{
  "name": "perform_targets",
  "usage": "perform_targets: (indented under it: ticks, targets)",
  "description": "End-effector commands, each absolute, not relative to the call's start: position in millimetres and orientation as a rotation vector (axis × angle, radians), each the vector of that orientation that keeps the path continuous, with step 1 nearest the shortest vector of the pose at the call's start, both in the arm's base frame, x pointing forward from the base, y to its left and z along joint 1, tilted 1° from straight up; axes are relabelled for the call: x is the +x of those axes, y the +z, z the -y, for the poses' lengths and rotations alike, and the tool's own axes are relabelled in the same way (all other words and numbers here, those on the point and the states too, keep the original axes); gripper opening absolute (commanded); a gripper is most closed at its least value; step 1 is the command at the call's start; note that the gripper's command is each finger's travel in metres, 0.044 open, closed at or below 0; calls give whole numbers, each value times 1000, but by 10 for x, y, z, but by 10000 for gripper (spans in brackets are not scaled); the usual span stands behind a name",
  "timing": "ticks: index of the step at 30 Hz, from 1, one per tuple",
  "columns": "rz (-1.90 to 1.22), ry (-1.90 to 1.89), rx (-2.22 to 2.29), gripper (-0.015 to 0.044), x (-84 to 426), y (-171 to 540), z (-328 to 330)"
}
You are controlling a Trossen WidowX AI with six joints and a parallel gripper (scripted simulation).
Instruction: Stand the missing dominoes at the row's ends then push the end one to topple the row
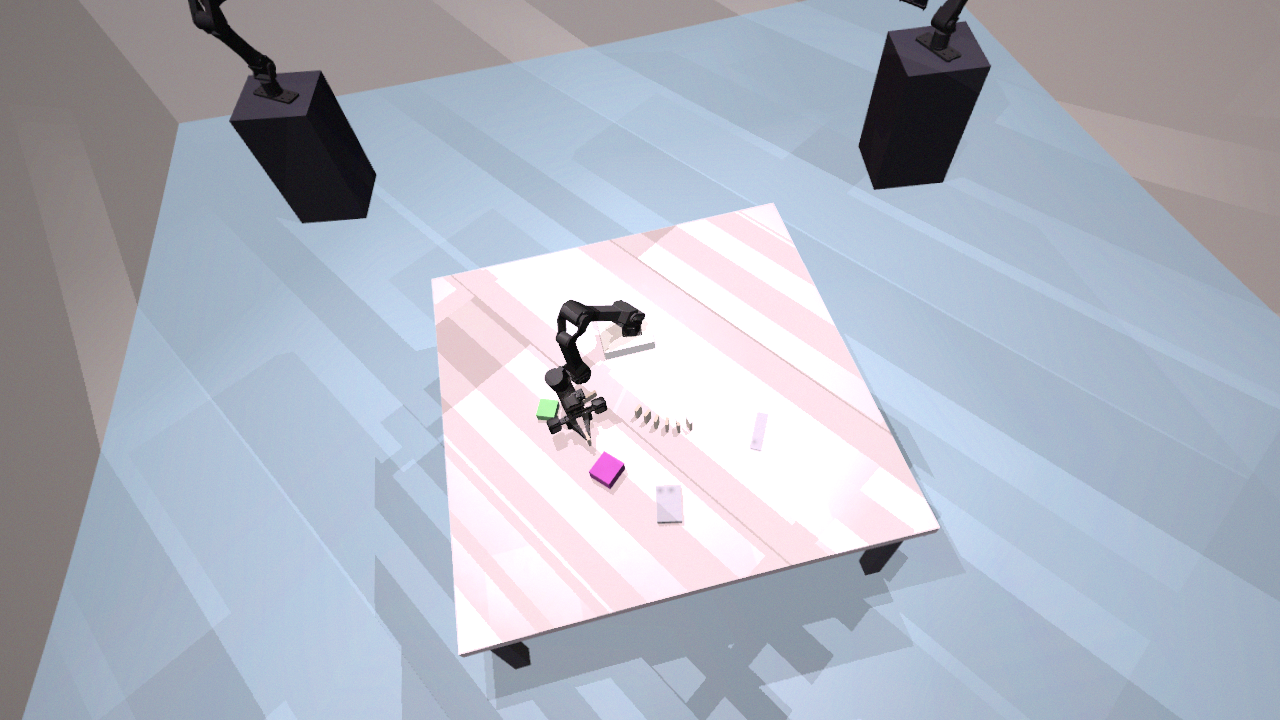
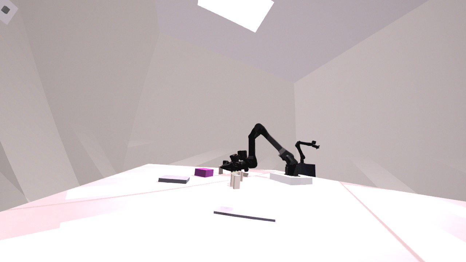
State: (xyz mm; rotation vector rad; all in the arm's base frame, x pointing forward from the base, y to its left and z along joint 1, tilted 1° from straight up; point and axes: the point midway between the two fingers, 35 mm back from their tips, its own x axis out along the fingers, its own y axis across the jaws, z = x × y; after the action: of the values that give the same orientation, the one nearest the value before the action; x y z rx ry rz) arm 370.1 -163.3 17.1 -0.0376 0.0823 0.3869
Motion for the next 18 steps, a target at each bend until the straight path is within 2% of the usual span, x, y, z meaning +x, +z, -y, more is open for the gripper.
perform_targets:
  ticks: [1,3,18]
  targets:
    - [-85,382,-34,26,3702,153,1637]
    - [-85,382,-34,26,3702,153,1637]
    - [-85,382,-34,419,3702,153,1637]
